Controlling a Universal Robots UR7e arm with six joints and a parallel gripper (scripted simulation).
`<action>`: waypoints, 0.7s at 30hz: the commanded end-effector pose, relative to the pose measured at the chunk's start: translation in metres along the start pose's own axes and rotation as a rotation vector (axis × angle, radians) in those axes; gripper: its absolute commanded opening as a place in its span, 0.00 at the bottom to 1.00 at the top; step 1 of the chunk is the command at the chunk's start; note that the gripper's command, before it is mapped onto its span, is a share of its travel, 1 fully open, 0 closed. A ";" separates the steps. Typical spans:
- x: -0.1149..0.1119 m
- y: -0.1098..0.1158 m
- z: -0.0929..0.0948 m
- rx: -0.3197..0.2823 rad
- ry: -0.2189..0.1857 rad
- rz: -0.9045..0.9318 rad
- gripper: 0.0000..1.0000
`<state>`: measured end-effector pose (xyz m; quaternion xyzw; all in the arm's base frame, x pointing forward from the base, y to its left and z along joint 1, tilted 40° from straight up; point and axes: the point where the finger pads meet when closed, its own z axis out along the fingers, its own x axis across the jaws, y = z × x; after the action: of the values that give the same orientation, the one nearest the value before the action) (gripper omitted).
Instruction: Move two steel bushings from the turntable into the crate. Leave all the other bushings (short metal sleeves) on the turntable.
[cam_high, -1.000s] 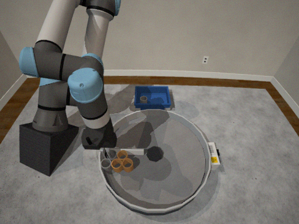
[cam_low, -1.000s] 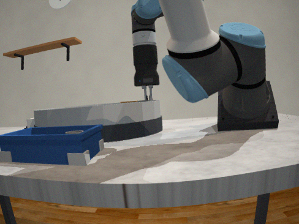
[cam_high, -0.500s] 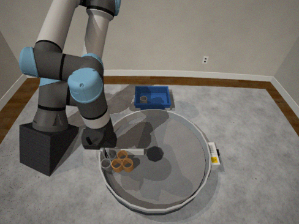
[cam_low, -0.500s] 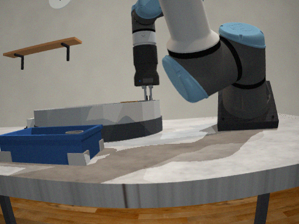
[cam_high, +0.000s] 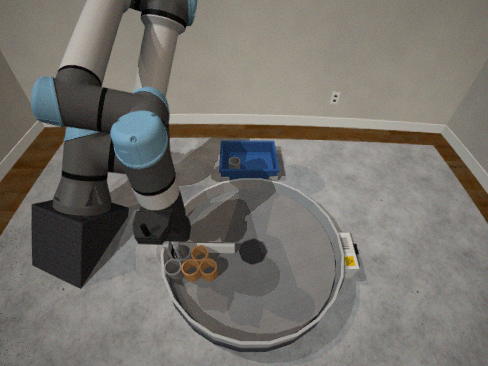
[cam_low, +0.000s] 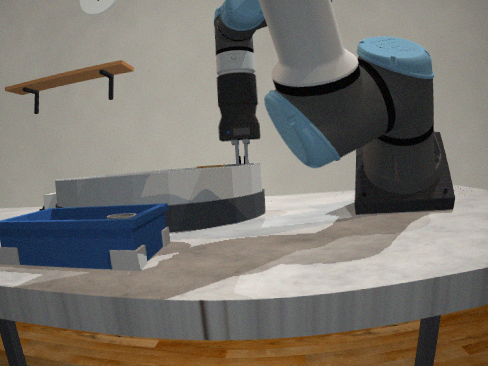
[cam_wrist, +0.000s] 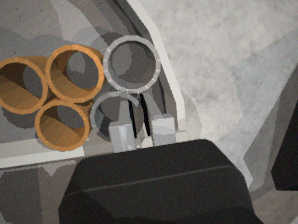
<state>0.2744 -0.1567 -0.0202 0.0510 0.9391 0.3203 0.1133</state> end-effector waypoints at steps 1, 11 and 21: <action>0.000 0.000 0.000 0.001 -0.001 0.000 0.00; 0.003 0.000 0.000 0.001 0.000 0.000 0.00; 0.003 0.000 0.000 0.001 0.000 0.000 0.00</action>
<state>0.2718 -0.1563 -0.0207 0.0510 0.9391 0.3204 0.1134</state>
